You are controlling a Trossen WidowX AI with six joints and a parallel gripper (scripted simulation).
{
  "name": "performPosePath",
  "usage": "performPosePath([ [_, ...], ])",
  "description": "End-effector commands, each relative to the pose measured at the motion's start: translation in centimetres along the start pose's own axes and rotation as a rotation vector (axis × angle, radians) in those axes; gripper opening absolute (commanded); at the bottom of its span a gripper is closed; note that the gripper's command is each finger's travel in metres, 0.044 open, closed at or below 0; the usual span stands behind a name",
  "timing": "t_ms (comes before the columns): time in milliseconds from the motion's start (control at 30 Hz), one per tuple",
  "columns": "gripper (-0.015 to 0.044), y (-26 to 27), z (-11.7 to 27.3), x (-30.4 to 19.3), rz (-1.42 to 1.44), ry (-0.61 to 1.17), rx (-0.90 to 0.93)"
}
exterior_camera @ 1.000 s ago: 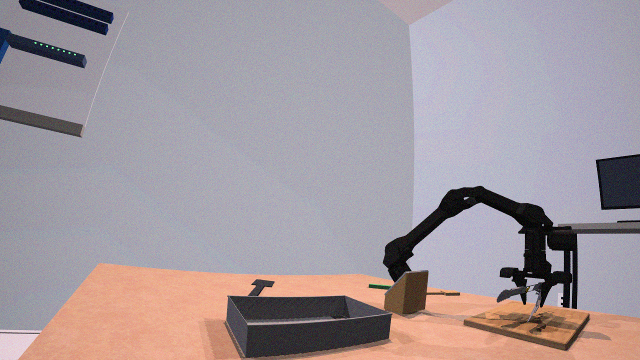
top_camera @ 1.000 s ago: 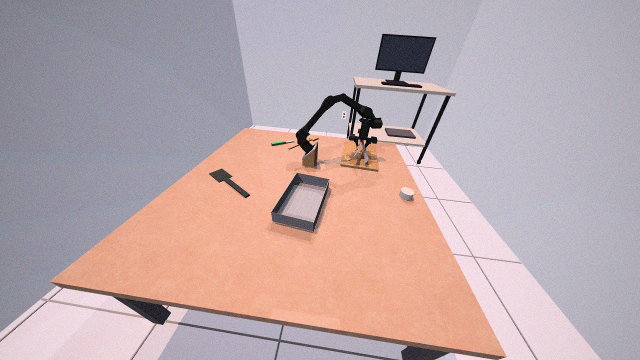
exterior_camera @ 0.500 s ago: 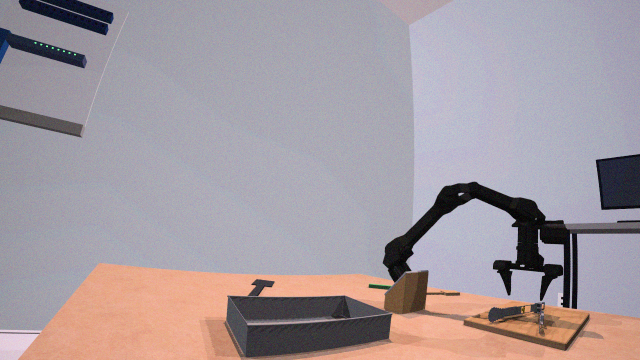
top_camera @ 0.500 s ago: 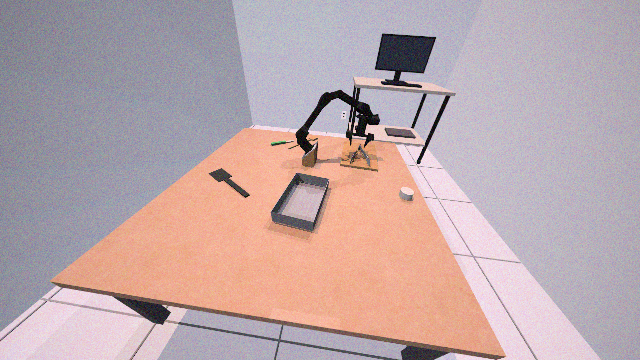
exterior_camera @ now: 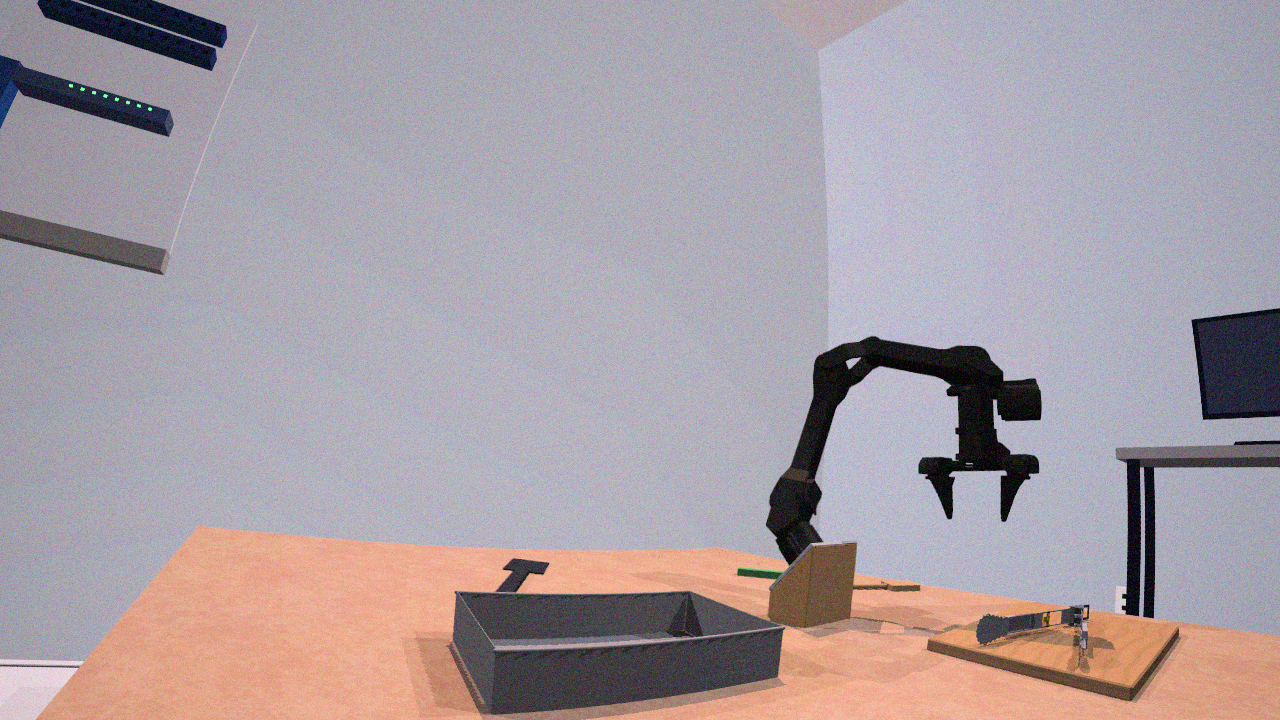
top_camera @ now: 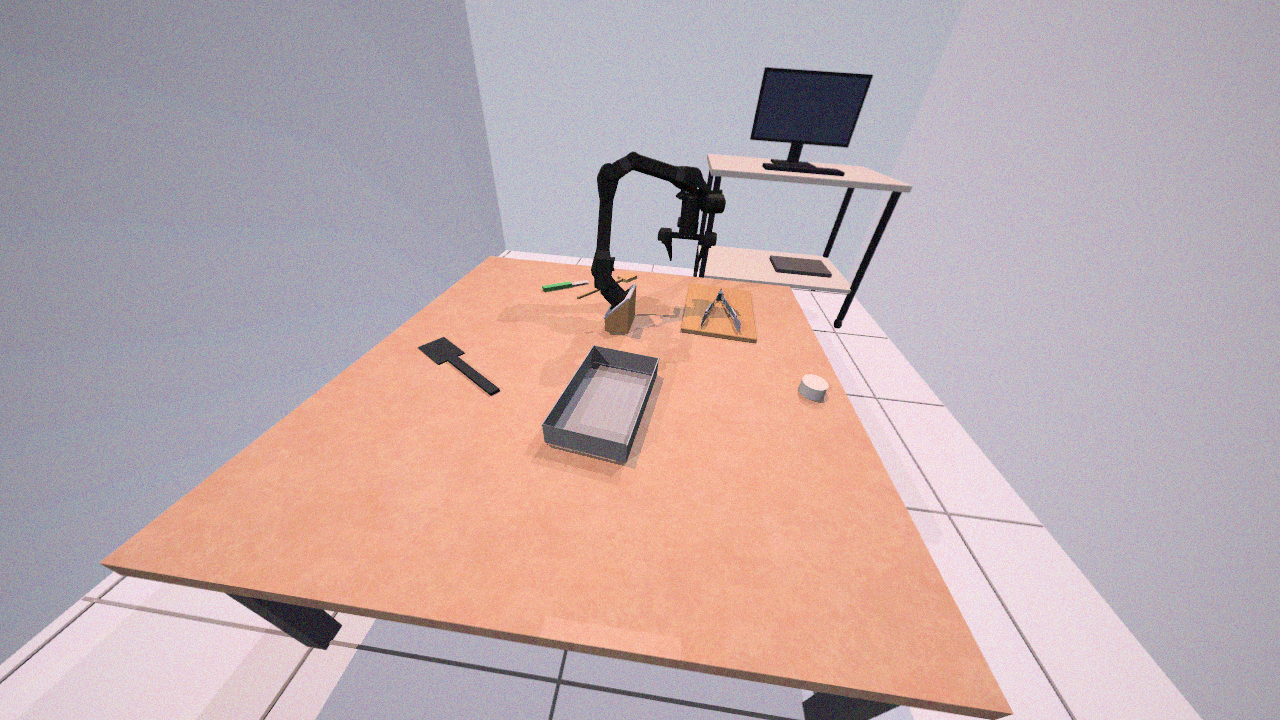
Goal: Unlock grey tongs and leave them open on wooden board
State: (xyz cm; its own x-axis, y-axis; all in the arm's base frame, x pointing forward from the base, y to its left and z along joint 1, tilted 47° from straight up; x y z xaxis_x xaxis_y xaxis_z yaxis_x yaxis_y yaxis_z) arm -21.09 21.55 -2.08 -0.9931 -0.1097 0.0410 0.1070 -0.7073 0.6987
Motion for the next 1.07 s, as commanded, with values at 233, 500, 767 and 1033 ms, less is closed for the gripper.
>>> performPosePath([
  [233,0.044,0.3,5.0,-0.4,0.0,0.0,-0.003],
  [500,0.044,0.3,5.0,-0.4,0.0,0.0,-0.003],
  [767,0.044,0.3,5.0,-0.4,0.0,0.0,-0.003],
  [1033,0.044,0.3,5.0,-0.4,0.0,0.0,-0.003],
])
Point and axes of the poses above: the point midway between the two fingers, 35 mm back from their tips, its own z axis back along the fingers, its own y axis across the jaws, x = y × z, the point moved 4 cm from there along z, back along the fingers, and after that the axes turned 2 degrees about z, right-handed, at the moved point
